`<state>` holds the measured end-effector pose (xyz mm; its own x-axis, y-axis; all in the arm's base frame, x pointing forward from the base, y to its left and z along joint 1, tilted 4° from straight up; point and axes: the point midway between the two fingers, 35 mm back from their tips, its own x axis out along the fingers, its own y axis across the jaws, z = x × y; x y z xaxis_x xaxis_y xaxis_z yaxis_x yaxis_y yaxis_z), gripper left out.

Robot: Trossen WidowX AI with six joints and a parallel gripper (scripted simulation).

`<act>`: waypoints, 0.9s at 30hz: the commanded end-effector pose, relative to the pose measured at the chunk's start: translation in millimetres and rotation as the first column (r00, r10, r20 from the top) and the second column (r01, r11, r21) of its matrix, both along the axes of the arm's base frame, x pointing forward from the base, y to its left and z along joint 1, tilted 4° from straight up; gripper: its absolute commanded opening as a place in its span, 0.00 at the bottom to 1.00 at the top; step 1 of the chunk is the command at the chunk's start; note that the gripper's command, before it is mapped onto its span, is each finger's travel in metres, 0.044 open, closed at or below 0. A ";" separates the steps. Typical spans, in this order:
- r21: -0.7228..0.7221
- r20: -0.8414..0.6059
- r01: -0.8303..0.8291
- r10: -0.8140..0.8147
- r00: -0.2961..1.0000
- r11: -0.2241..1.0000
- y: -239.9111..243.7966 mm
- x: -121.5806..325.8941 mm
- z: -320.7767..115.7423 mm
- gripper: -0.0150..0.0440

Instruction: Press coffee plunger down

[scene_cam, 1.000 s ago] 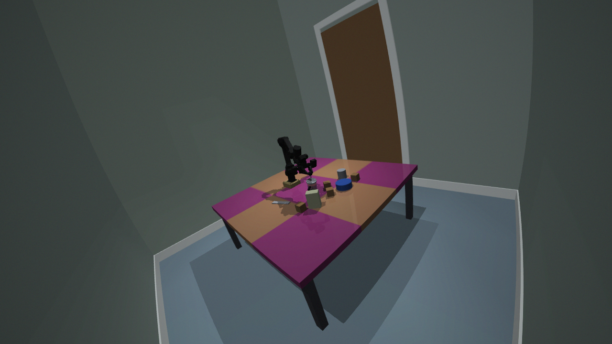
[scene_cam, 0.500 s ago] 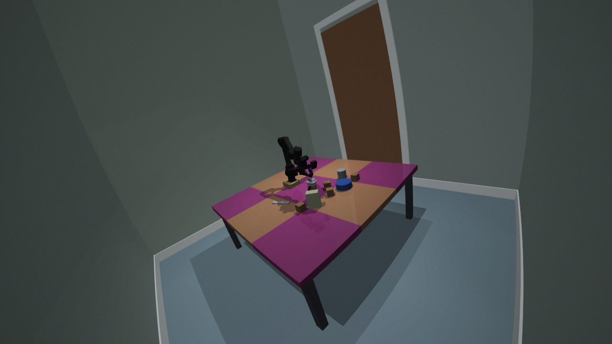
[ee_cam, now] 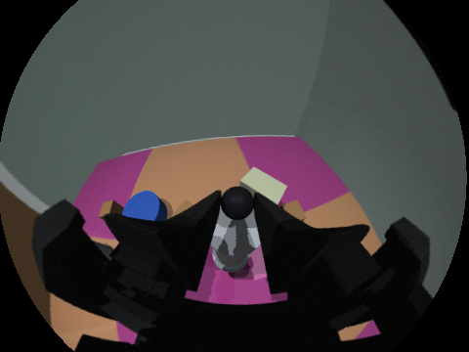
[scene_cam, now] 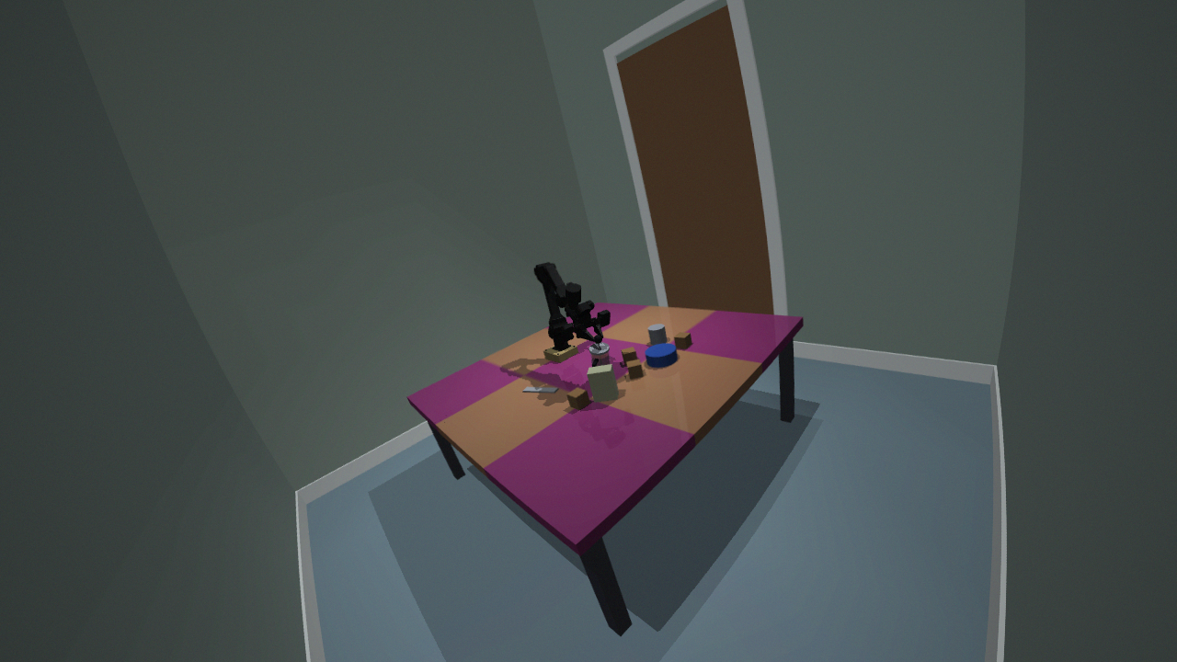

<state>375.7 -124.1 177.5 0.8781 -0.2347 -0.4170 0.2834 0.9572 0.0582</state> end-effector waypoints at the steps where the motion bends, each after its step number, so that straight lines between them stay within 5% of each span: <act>1: 0.018 -0.032 0.002 -0.002 0.999 1.000 0.7 -0.2 -10.0 0.46; 27: 0.018 -0.032 0.002 -0.002 0.999 1.000 -0.7 3.4 -8.0 0.46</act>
